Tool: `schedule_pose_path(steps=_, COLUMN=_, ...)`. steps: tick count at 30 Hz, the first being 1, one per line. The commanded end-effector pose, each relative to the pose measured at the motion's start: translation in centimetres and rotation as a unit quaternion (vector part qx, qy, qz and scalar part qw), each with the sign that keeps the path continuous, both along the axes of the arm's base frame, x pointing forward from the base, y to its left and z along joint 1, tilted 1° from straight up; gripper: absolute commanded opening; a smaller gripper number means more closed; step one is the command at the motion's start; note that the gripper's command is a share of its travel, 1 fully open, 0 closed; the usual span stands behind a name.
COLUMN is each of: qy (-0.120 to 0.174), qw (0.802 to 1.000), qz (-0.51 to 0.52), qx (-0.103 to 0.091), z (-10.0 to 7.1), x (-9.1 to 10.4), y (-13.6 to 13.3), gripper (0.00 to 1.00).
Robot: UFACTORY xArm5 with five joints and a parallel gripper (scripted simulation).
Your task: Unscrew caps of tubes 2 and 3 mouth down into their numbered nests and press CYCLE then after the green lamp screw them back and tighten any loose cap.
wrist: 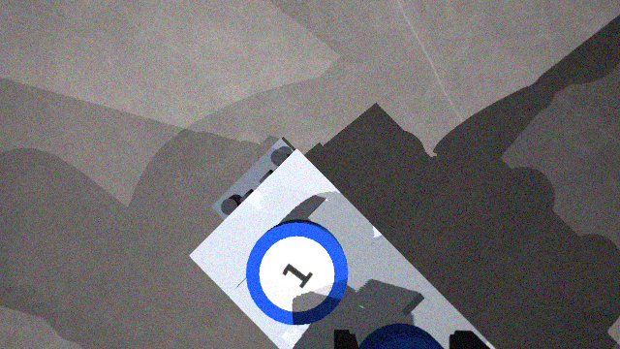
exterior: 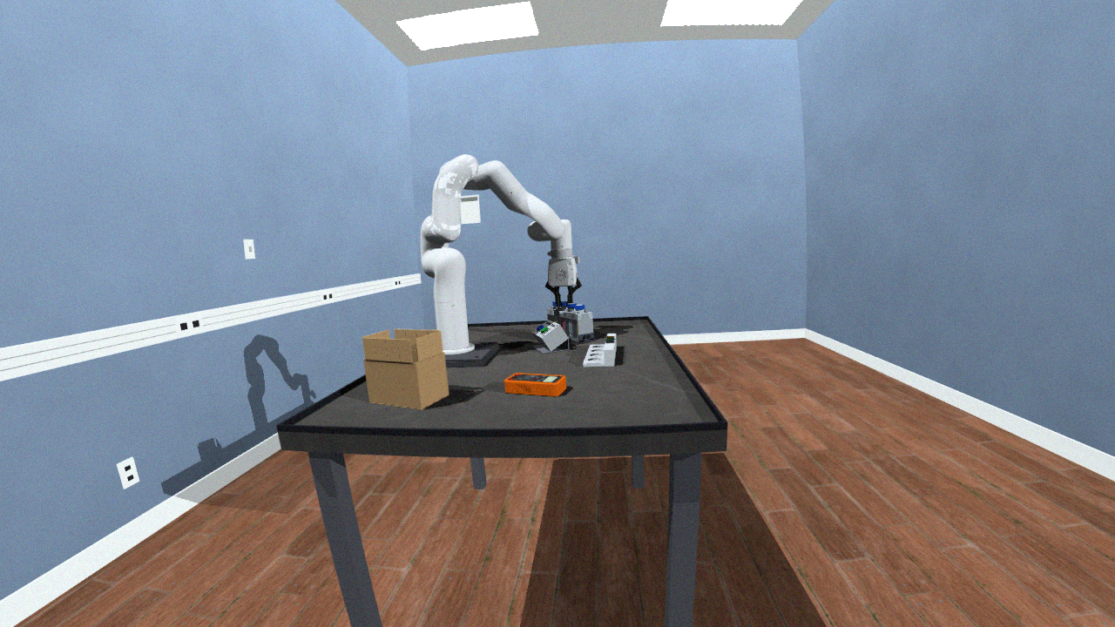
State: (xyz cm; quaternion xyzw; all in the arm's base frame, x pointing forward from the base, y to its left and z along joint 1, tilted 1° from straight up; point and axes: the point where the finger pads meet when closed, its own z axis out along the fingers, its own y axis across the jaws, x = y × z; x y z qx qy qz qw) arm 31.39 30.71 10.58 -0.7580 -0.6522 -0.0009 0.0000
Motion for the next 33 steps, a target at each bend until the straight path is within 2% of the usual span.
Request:
schedule_pose_path(steps=1, qy=-0.006, qw=1.0, qz=0.0, qx=-0.004, z=0.11, x=0.07, y=0.08, gripper=0.0)
schedule_pose_path(steps=6, qy=-0.005, qw=0.992, qz=0.125, qx=-0.004, z=0.12, x=0.07, y=0.08, gripper=0.0)
schedule_pose_path(steps=10, qy=-0.005, qw=0.975, qz=0.223, qx=-0.005, z=0.13, x=0.07, y=0.08, gripper=0.0)
schedule_pose_path(steps=14, qy=-0.005, qw=0.949, qz=0.315, qx=-0.005, z=0.13, x=0.07, y=0.08, gripper=0.0)
schedule_pose_path(steps=16, qy=-0.005, qw=0.949, qz=0.315, qx=-0.005, z=0.13, x=0.07, y=0.08, gripper=0.0)
schedule_pose_path(steps=23, qy=-0.004, qw=0.878, qz=0.479, qx=-0.006, z=0.14, x=0.07, y=0.07, gripper=0.0)
schedule_pose_path(steps=31, qy=-0.003, qw=0.772, qz=0.635, qx=-0.007, z=0.15, x=0.07, y=0.07, gripper=0.0)
schedule_pose_path(steps=33, qy=-0.003, qw=0.772, qz=0.635, qx=-0.007, z=0.15, x=0.07, y=0.07, gripper=0.0)
